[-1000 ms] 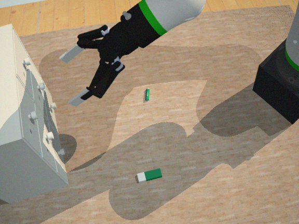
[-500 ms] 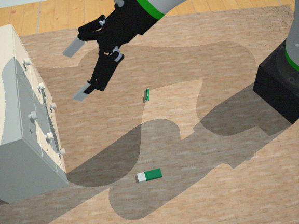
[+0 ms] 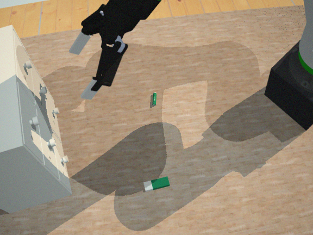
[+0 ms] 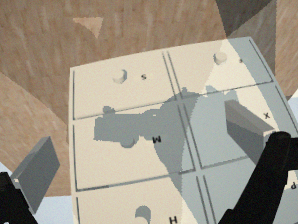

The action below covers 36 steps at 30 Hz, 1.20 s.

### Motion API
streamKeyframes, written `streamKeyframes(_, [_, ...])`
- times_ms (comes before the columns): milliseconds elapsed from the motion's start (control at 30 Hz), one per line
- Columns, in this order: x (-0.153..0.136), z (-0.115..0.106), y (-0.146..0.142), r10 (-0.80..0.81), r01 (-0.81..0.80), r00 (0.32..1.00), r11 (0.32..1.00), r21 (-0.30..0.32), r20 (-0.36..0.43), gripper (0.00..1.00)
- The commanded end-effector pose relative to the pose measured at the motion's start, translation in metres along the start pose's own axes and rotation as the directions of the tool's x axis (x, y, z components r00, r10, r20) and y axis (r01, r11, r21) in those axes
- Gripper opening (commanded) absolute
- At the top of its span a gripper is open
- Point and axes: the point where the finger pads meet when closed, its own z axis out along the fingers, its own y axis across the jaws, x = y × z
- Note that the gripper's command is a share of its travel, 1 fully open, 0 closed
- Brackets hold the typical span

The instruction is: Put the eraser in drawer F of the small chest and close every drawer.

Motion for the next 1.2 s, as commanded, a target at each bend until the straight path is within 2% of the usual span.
streamKeyframes(0, [0.003, -0.011, 0.004, 0.014, -0.012, 0.986, 1.000, 0.014, -0.168, 1.00])
streamKeyframes(233, [0.005, -0.036, 0.004, 0.016, -0.012, 0.928, 1.000, 0.015, -0.373, 1.00])
streamKeyframes(300, [0.005, -0.036, 0.004, 0.016, -0.012, 0.928, 1.000, 0.015, -0.373, 1.00])
streamKeyframes(600, [0.007, -0.060, 0.004, 0.018, -0.012, 0.830, 1.000, 0.015, -0.557, 1.00])
streamKeyframes(800, [0.008, -0.070, 0.005, 0.018, -0.012, 0.783, 1.000, 0.015, -0.622, 1.00])
streamKeyframes(1167, [0.008, -0.075, 0.005, 0.019, -0.012, 0.755, 1.000, 0.015, -0.655, 1.00])
